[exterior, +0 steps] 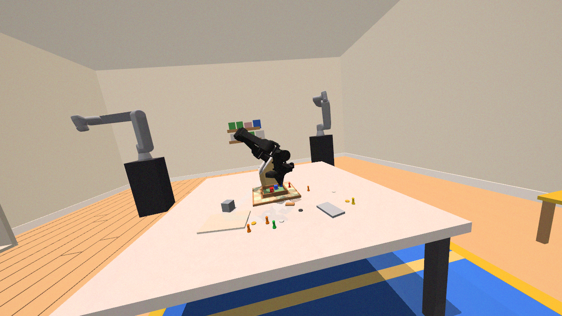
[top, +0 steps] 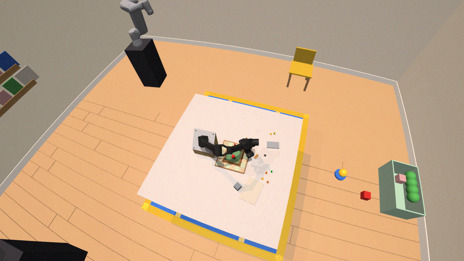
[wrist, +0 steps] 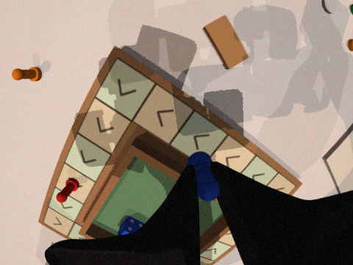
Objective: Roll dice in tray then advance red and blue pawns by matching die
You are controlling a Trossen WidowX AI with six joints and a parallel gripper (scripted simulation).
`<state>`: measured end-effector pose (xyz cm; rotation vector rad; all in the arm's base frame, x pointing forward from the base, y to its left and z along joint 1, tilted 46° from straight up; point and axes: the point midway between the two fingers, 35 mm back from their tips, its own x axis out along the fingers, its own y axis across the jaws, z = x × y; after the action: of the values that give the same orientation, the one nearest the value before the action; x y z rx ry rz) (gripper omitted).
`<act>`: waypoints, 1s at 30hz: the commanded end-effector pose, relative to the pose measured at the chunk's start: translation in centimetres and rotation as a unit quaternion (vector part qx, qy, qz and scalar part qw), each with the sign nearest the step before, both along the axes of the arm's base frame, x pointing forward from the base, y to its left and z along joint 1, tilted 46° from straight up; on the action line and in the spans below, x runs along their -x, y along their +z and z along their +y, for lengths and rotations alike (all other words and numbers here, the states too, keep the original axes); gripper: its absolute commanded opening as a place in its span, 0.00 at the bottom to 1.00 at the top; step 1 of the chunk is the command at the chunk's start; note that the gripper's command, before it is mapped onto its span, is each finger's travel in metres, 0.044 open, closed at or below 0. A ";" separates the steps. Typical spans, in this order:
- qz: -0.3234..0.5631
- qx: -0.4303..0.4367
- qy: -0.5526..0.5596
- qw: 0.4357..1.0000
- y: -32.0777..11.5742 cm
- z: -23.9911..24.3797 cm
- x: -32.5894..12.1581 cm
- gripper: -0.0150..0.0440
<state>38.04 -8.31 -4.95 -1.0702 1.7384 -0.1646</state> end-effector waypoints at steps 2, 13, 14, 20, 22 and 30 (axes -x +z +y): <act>0.002 -0.001 -0.002 1.000 -2.7 0.8 -0.2 0.25; 0.004 0.000 -0.001 1.000 -5.2 -0.8 -0.1 0.25; 0.005 0.000 -0.001 1.000 -5.5 -1.2 -0.1 0.25; 0.005 0.000 -0.001 1.000 -5.8 -1.5 0.0 0.25; 0.005 0.000 -0.001 1.000 -5.9 -1.6 0.0 0.25; 0.005 0.000 -0.001 1.000 -6.7 -2.5 0.1 0.25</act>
<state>38.21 -10.17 -11.20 -1.0696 1.7391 -0.1608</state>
